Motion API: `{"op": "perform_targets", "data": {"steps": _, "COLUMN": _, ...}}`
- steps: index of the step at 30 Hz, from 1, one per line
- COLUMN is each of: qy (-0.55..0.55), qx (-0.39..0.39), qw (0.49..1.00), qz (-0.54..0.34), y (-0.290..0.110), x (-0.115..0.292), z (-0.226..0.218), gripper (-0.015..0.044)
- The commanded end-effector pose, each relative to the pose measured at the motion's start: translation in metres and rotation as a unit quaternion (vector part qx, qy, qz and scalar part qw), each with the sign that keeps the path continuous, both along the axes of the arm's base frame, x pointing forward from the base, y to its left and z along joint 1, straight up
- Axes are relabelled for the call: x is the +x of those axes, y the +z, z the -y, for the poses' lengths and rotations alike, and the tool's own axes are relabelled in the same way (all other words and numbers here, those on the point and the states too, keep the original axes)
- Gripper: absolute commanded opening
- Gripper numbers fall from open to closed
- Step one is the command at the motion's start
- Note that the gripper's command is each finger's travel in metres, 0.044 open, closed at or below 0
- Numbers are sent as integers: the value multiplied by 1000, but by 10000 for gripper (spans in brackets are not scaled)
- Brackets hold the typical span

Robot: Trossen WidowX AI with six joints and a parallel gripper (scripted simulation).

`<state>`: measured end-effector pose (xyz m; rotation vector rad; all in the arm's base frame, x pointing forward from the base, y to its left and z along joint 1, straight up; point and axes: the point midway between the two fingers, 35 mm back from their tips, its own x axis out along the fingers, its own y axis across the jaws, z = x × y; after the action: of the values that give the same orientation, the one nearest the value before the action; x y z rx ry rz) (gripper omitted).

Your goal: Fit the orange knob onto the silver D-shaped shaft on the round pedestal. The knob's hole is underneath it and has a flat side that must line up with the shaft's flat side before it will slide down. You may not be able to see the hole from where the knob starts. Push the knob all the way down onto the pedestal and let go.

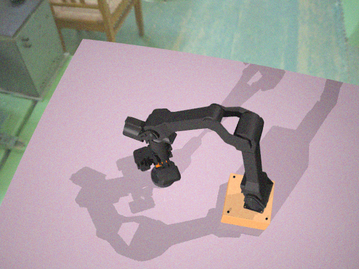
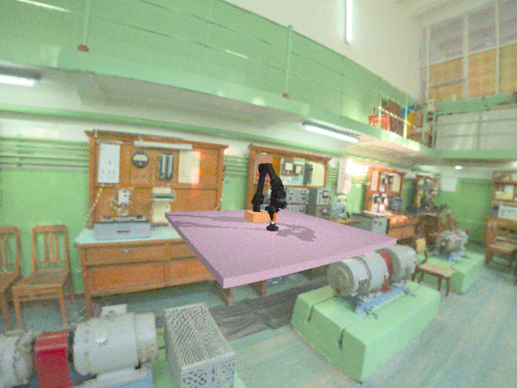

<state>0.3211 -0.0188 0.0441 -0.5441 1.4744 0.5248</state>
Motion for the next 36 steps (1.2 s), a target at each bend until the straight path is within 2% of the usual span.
{"op": "perform_targets", "data": {"steps": 1, "qy": -3, "qx": 0, "qw": 1000, "qz": 2, "y": 2, "x": 2, "z": 0, "gripper": 0}}
{"op": "perform_targets", "data": {"steps": 36, "qy": -7, "qx": 0, "qw": 1000, "qz": 2, "y": 4, "x": 1, "z": 0, "gripper": 0}}
